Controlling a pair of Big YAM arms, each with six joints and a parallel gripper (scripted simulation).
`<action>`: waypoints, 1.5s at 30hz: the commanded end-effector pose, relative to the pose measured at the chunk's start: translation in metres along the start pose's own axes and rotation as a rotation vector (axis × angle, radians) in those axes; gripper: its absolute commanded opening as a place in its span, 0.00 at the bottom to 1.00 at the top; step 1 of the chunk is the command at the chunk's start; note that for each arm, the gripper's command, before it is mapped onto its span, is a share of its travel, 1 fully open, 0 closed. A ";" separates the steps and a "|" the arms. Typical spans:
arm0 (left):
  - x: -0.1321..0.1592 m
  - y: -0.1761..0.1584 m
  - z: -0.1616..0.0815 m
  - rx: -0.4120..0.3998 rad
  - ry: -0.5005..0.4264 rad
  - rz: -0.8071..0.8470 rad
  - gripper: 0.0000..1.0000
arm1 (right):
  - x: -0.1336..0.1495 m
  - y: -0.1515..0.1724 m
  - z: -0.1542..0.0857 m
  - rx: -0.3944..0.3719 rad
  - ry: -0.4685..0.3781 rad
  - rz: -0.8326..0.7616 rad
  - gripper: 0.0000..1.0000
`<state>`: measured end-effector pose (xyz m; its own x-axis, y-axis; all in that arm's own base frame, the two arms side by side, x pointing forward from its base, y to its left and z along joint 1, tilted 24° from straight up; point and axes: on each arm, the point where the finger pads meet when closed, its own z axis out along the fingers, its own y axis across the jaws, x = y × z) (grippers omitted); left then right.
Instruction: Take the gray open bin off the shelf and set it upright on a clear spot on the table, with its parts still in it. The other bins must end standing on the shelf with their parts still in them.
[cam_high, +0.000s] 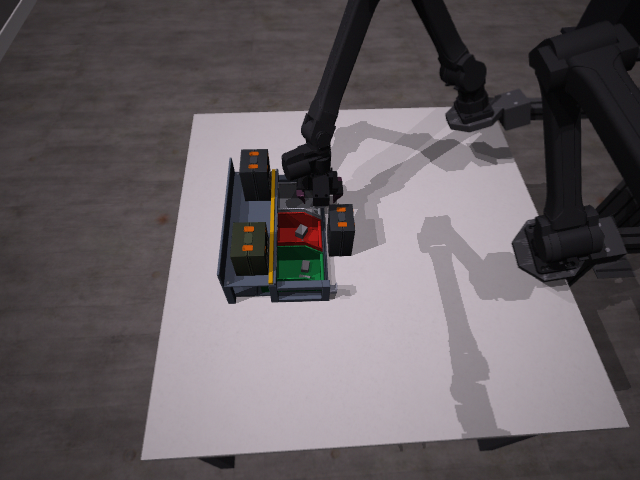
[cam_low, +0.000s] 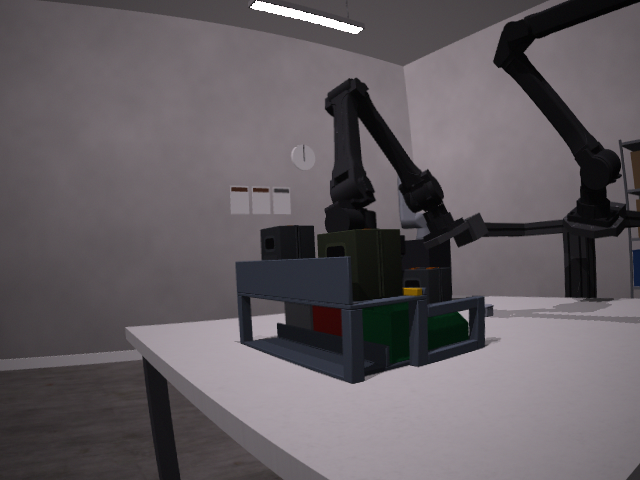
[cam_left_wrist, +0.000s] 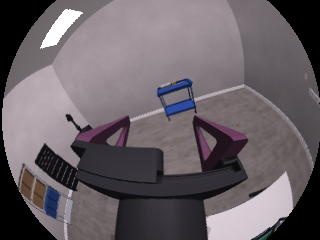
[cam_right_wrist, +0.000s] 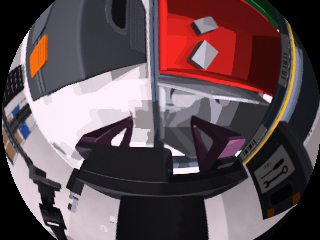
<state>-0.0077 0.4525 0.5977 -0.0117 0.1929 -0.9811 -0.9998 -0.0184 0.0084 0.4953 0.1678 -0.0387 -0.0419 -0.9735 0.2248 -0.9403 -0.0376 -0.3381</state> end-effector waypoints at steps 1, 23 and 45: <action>-0.014 0.006 -0.004 -0.014 -0.037 -0.006 1.00 | -0.001 -0.013 0.009 0.014 -0.005 0.010 0.90; -0.014 0.006 -0.004 -0.014 -0.037 -0.006 1.00 | -0.002 -0.013 0.022 0.014 -0.006 0.009 0.90; -0.014 0.006 -0.004 -0.014 -0.037 -0.006 1.00 | -0.002 -0.012 0.028 0.013 -0.005 0.010 0.90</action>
